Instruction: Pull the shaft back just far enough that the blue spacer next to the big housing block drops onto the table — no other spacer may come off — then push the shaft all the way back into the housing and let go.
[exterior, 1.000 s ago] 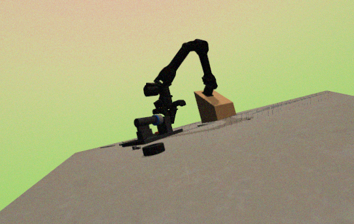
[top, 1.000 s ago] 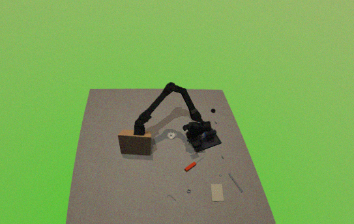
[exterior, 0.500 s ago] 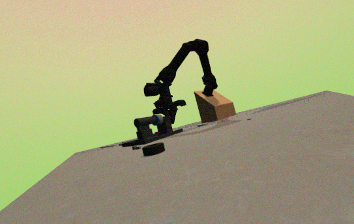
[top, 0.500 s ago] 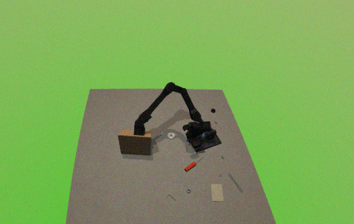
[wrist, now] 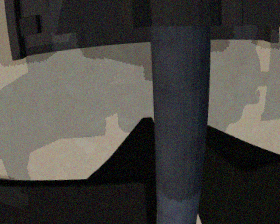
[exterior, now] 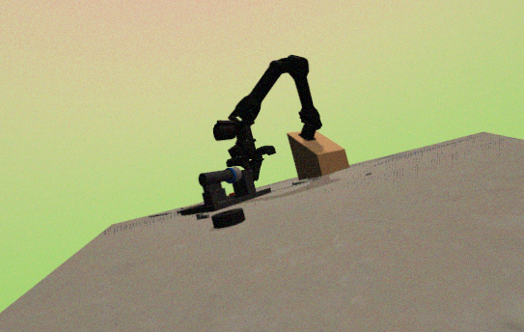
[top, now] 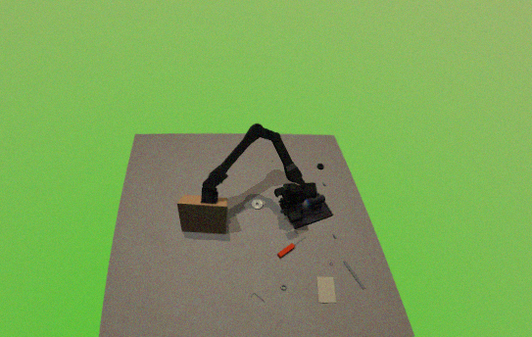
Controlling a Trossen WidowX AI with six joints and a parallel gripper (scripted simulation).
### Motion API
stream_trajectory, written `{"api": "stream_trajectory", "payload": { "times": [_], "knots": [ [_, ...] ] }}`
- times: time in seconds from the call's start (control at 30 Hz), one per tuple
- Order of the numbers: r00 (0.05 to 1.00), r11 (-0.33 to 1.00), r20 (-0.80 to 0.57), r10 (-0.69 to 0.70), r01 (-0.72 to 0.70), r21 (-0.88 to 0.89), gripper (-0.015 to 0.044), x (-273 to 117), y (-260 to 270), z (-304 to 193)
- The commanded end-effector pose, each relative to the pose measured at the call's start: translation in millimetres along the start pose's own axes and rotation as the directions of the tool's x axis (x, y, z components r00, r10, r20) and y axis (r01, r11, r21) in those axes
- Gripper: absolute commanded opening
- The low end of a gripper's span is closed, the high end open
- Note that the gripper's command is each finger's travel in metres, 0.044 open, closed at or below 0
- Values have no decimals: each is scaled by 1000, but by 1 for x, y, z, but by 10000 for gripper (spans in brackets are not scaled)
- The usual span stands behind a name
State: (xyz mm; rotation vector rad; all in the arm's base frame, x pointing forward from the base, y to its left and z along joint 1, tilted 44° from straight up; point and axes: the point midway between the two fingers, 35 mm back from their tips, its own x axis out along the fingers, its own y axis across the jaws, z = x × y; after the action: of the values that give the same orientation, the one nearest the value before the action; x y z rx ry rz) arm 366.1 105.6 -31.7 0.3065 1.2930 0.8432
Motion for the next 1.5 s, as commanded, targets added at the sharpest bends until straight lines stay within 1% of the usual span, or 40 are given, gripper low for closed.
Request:
{"api": "stream_trajectory", "payload": {
  "times": [0.0, 1.47],
  "knots": [
    [1000, 1000, 1, 0, 0, -5, 0, 0, 0, 0],
    [1000, 1000, 1, 0, 0, -5, 0, 0, 0, -4]
  ]
}}
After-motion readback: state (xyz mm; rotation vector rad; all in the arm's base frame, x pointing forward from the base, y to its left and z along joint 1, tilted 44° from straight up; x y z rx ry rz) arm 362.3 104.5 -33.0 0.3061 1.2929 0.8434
